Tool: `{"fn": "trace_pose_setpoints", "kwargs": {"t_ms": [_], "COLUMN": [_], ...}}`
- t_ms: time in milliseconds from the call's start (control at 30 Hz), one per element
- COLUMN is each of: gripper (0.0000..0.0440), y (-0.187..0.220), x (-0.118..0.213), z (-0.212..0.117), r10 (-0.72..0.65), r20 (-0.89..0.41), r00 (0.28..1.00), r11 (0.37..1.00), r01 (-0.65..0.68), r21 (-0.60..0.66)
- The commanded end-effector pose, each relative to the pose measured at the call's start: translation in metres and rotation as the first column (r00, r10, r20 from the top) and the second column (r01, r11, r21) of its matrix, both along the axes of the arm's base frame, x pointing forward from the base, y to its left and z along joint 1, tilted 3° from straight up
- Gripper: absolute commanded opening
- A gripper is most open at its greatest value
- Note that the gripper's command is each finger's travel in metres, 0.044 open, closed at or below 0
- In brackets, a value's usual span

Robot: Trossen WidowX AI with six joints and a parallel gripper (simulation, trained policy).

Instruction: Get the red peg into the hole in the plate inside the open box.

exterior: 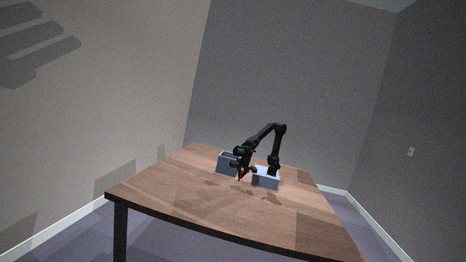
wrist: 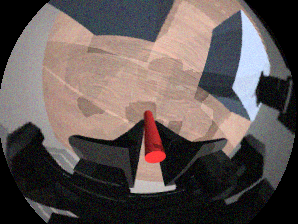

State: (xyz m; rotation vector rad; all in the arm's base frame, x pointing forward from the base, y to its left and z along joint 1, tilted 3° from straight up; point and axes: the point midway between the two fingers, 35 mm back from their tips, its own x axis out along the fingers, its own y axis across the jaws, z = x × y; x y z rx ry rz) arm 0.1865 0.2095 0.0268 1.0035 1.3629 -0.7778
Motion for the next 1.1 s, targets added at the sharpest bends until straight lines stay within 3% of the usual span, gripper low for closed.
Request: {"fn": "trace_pose_setpoints", "kwargs": {"t_ms": [0, 500, 1067], "gripper": [0.0, 0.0, 0.0], "y": [0.004, -0.003, -0.058], "x": [0.007, 0.051, 0.097], "z": [0.012, 0.073, 0.116], "r10": [-0.001, -0.018, -0.088], "r20": [0.022, 0.159, 0.24], "r00": [1.0, 0.987, 0.967], "r11": [1.0, 0.997, 0.996], "r01": [0.0, 0.006, 0.084], "r21": [0.024, 0.076, 0.024]}}
